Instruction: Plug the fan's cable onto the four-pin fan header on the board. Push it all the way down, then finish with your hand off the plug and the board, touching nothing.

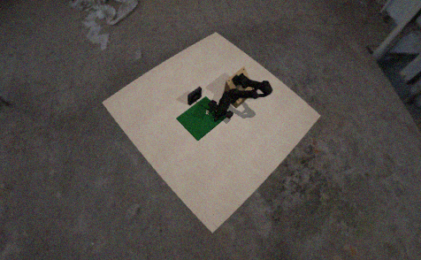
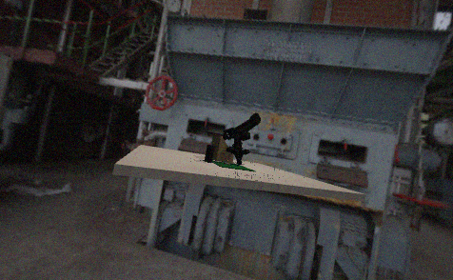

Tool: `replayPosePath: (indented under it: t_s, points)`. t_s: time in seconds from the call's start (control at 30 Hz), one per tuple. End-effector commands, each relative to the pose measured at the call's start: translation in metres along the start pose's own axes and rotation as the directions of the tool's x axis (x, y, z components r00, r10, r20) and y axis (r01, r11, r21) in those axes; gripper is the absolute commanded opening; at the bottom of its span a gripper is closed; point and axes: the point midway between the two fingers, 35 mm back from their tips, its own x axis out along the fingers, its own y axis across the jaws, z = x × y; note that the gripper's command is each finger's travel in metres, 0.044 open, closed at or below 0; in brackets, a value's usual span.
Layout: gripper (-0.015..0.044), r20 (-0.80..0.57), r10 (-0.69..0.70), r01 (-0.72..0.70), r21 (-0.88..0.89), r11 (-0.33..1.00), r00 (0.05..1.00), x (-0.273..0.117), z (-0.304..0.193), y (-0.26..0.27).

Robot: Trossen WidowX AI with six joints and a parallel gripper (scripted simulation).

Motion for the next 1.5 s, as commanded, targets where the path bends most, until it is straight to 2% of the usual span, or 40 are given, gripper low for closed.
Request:
replayPosePath:
  t_s: [0.0, 0.87, 1.07, 1.47]
  points:
    - [0.0000, -0.006, -0.002, 0.002, -0.012, 1.000, 1.000, -0.009, -0.009, 0.000]
    - [0.0000, -0.010, -0.007, 0.007, -0.005, 1.000, 1.000, -0.080, -0.035, -0.003]
    - [0.0000, -0.011, -0.007, 0.007, 0.002, 1.000, 1.000, -0.083, -0.036, -0.003]
    - [0.0000, 0.029, 0.000, -0.011, 0.382, 0.924, 1.000, -0.081, -0.038, -0.002]
